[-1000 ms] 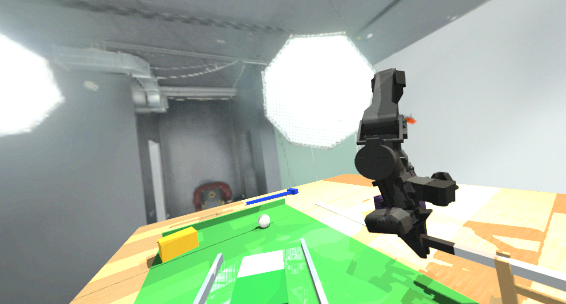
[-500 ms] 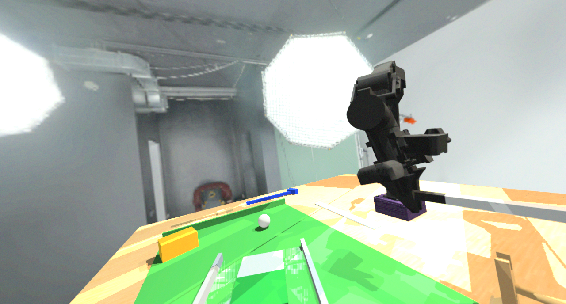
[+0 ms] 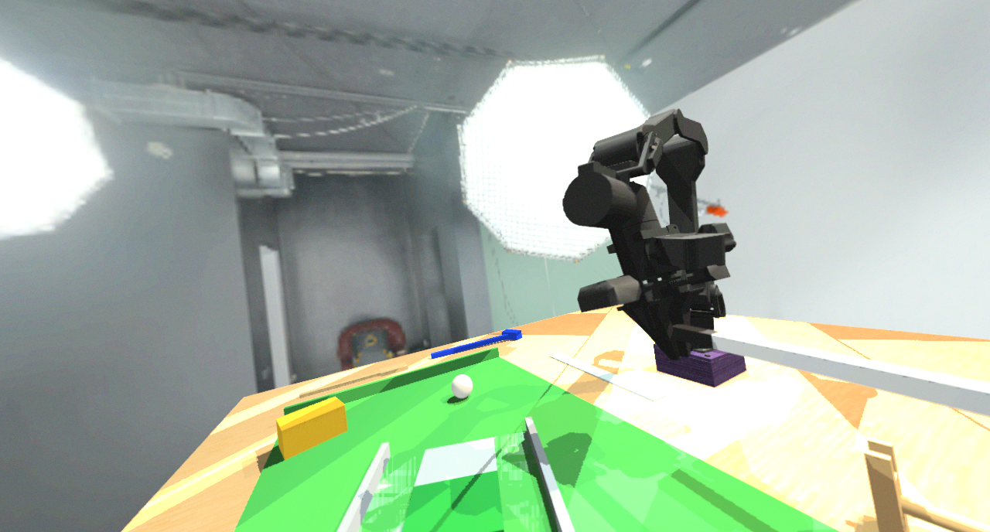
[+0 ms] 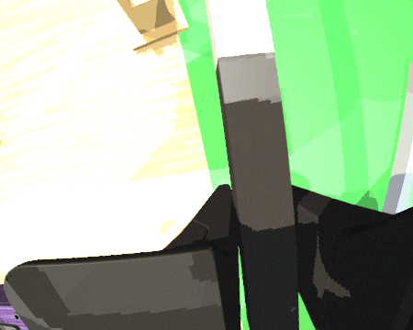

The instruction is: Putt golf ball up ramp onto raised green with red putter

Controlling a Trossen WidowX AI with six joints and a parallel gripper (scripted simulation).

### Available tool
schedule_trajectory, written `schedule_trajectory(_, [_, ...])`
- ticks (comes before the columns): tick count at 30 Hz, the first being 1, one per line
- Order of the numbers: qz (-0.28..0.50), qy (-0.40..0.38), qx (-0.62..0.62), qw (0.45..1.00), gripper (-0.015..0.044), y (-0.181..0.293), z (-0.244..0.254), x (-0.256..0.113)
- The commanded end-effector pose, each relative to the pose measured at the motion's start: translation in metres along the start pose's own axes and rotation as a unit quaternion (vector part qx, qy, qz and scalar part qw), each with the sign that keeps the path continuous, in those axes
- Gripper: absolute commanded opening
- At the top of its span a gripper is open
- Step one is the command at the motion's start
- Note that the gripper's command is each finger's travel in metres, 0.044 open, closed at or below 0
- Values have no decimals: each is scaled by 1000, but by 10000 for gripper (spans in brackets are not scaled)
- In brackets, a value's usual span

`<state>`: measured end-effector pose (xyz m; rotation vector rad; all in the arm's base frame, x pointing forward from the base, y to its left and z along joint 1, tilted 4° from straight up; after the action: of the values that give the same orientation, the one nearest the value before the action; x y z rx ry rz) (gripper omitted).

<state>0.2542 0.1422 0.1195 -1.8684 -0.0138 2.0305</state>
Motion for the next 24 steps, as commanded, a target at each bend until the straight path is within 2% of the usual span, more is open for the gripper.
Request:
schedule_trajectory(1, [1,14,43,999,0,14,-11,-7])
schedule_trajectory(13, [11,50,204,978,0,69,-43,-24])
schedule_trajectory(24, [21,73,363,929,0,124,-60,-41])
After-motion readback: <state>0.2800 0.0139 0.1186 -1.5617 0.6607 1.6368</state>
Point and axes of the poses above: the point midway between the two fingers, 35 mm back from their tips, its own x axis out along the fingers, its own z axis across the jaws, y = z × x, the point moved 1 cm from there along -x, back along the fingers, and after that the axes turned 15 degrees about x, right-handed, at the moved point
